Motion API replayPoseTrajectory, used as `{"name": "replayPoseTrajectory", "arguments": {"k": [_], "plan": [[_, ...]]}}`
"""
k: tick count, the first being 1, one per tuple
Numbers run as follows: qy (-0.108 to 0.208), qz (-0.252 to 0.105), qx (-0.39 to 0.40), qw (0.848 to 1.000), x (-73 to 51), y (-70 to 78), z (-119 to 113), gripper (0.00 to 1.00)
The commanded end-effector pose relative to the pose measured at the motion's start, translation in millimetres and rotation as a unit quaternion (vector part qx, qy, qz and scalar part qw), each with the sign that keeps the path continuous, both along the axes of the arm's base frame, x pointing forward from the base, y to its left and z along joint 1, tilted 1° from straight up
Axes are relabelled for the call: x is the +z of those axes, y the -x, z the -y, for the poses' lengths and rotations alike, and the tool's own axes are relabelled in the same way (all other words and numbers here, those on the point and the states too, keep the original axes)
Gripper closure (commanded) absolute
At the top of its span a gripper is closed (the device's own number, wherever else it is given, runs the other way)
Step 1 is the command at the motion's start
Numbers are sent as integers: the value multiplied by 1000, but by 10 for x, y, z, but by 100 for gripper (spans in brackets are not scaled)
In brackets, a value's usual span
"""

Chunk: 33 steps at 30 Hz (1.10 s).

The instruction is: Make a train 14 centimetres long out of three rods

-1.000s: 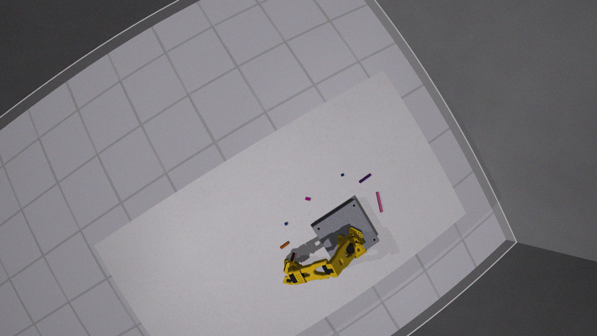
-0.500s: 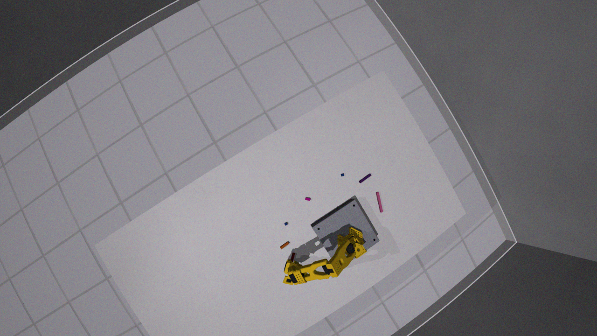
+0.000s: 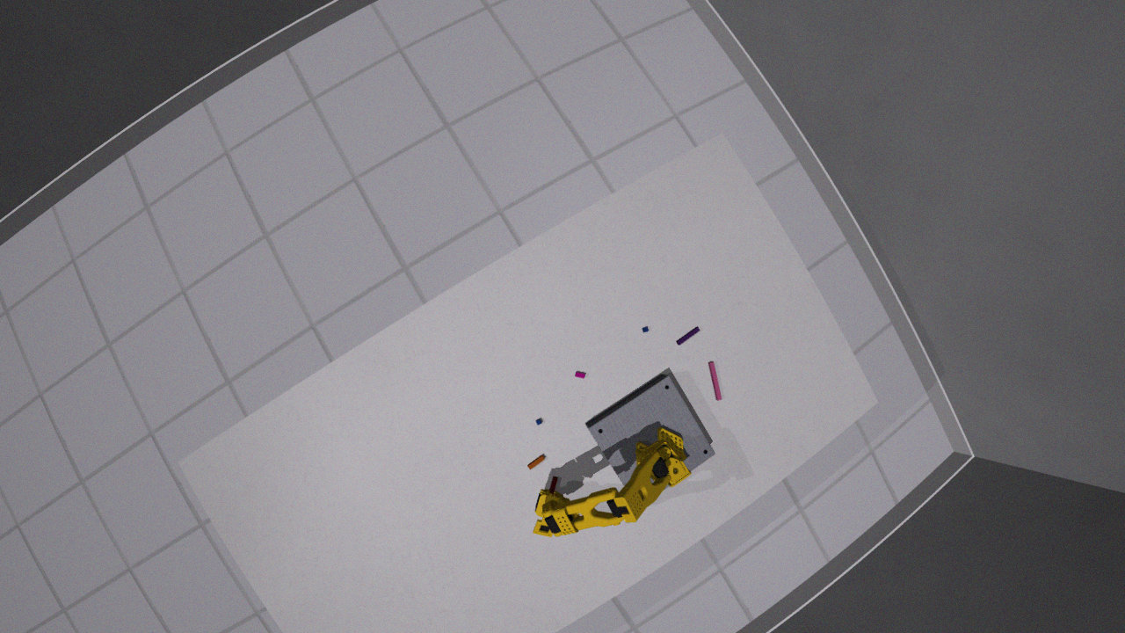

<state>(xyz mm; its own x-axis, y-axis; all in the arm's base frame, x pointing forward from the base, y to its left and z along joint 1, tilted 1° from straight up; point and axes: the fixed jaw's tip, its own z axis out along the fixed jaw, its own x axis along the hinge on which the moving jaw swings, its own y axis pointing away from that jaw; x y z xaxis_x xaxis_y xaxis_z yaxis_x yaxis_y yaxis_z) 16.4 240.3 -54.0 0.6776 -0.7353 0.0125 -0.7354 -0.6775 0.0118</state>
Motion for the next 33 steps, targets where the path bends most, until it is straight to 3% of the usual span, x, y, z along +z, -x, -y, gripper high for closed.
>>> {"name": "replayPoseTrajectory", "arguments": {"k": [1,33], "plan": [[13,-2,1,1000,-54,29,56,100],[13,-2,1,1000,-10,25,47,100]]}}
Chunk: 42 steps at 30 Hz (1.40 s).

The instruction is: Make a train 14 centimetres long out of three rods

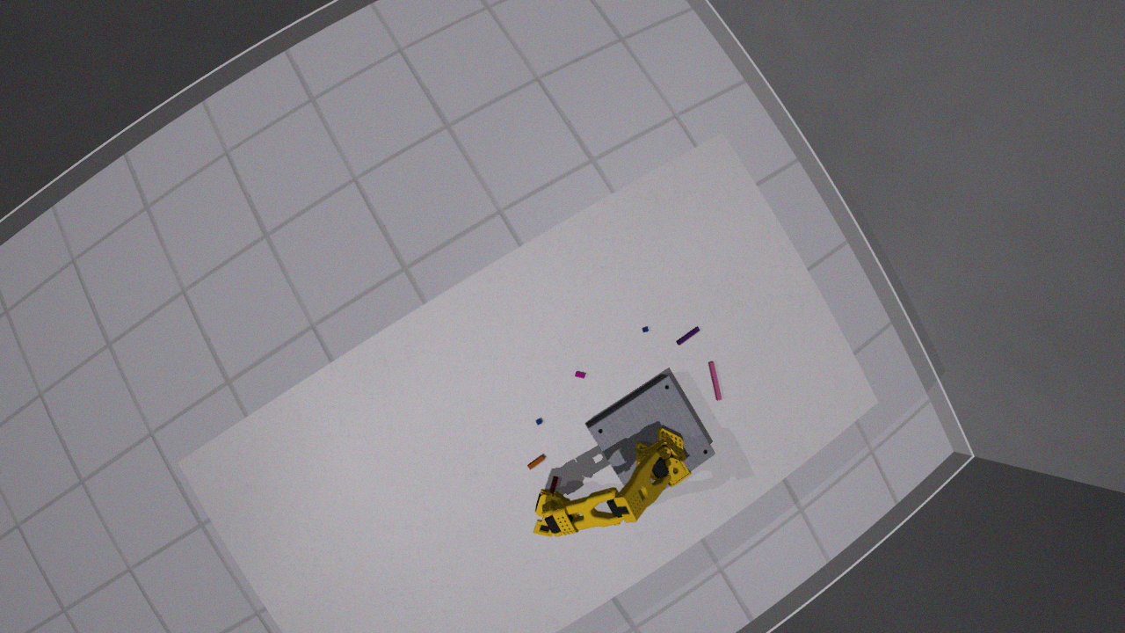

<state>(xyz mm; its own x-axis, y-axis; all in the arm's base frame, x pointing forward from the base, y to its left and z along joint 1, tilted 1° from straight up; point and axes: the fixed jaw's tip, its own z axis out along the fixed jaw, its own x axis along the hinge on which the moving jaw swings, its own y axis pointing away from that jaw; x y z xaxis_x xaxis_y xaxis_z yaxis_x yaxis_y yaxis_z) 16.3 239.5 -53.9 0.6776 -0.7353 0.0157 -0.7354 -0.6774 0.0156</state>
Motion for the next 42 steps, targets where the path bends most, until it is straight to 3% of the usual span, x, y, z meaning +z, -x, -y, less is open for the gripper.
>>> {"name": "replayPoseTrajectory", "arguments": {"k": [1,16,35,42], "plan": [[11,-1,1,1000,-11,24,39,100],[11,-2,1,1000,280,0,4,100],[11,-2,-4,1000,312,-47,7,100],[10,-3,-30,1000,310,-256,39,100]]}}
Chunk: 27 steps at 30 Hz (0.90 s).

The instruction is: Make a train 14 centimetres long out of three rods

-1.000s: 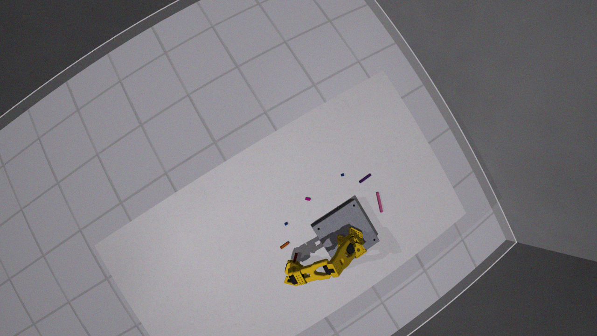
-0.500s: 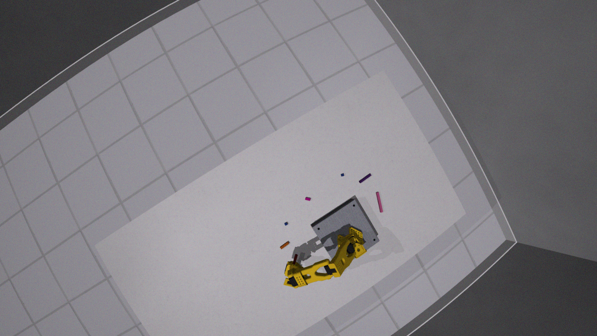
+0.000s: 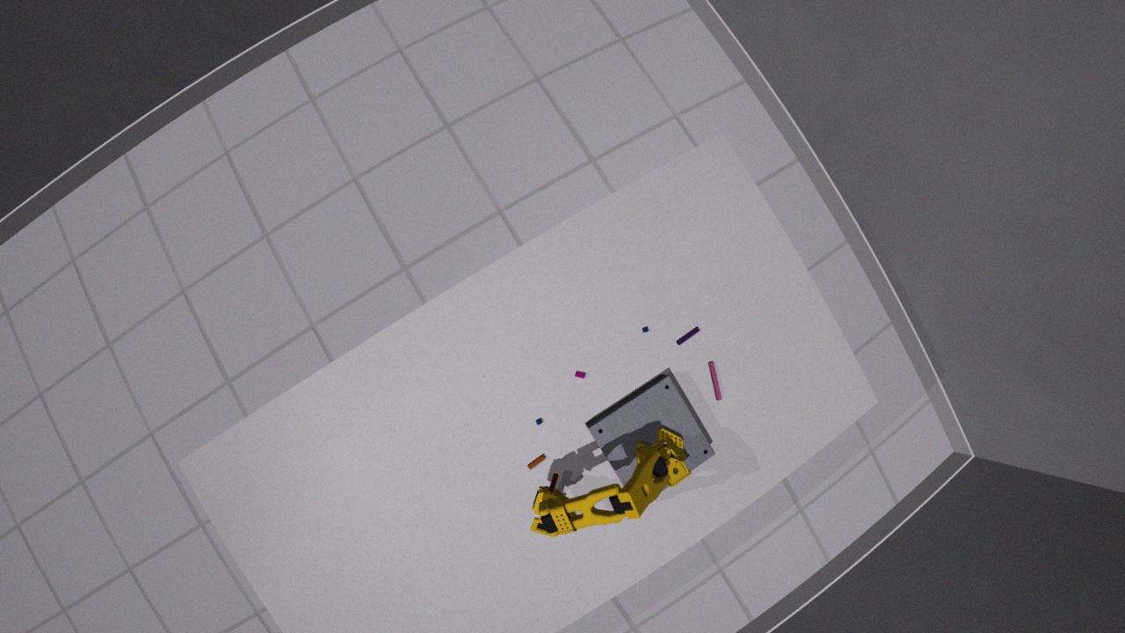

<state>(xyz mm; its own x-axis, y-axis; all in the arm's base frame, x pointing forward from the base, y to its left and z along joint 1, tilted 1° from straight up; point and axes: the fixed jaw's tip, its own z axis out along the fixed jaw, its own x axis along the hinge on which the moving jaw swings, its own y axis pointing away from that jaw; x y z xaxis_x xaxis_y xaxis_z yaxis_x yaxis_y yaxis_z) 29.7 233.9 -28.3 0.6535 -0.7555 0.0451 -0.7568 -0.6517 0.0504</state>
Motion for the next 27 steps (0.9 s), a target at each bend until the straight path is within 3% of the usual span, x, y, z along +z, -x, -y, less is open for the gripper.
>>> {"name": "replayPoseTrajectory", "arguments": {"k": [1,8,10,12,22,25,27], "plan": [[-13,1,-19,1000,54,-169,-7,100],[-14,0,-74,997,50,-604,133,100],[-14,0,-74,997,50,-604,133,100],[-14,0,-94,995,49,-755,205,100],[-17,0,-210,978,40,-1509,818,100],[-19,0,-245,969,38,-1683,1063,100],[-19,0,-245,969,38,-1683,1063,100]]}}
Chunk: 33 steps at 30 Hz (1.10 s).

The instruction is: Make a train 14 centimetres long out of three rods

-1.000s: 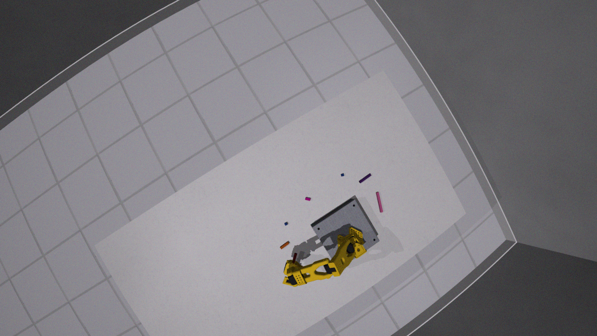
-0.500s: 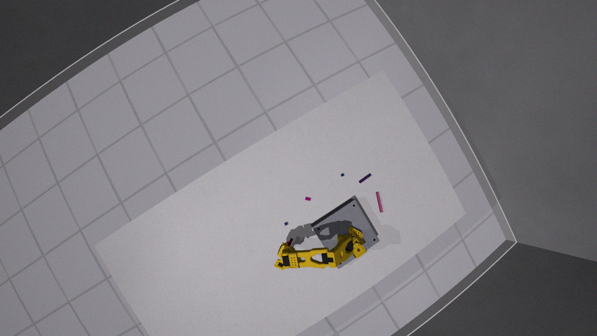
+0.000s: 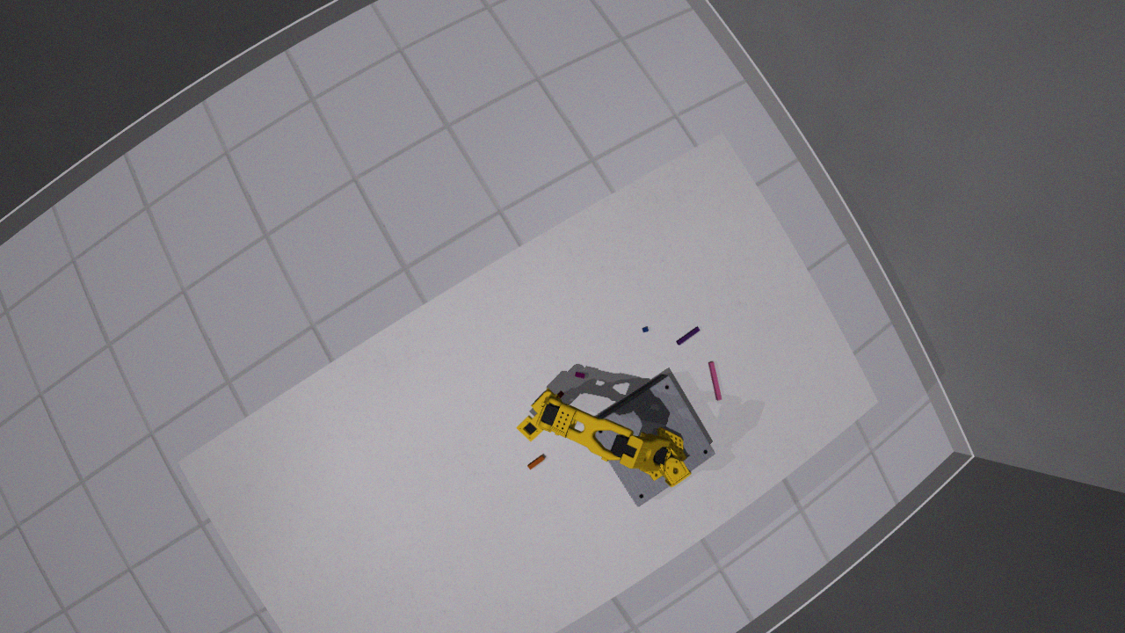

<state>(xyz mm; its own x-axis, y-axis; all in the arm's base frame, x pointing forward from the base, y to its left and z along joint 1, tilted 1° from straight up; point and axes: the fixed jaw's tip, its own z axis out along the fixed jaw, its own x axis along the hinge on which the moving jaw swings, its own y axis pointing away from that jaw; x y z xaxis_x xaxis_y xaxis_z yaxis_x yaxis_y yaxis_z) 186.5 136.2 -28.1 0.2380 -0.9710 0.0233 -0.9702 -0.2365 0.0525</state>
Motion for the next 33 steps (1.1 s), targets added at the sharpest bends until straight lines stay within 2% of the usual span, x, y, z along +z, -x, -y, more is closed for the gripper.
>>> {"name": "replayPoseTrajectory", "arguments": {"k": [1,4,8,15,17,26,33], "plan": [[-8,8,-25,1000,35,-171,181,100],[-9,8,-64,998,32,-309,474,100],[-10,9,-111,994,29,-419,843,100],[-11,10,-186,982,23,-465,1466,100],[-11,10,-186,982,23,-465,1466,100],[-12,12,-249,968,18,-376,1983,100],[-12,13,-267,963,17,-326,2133,100]]}}
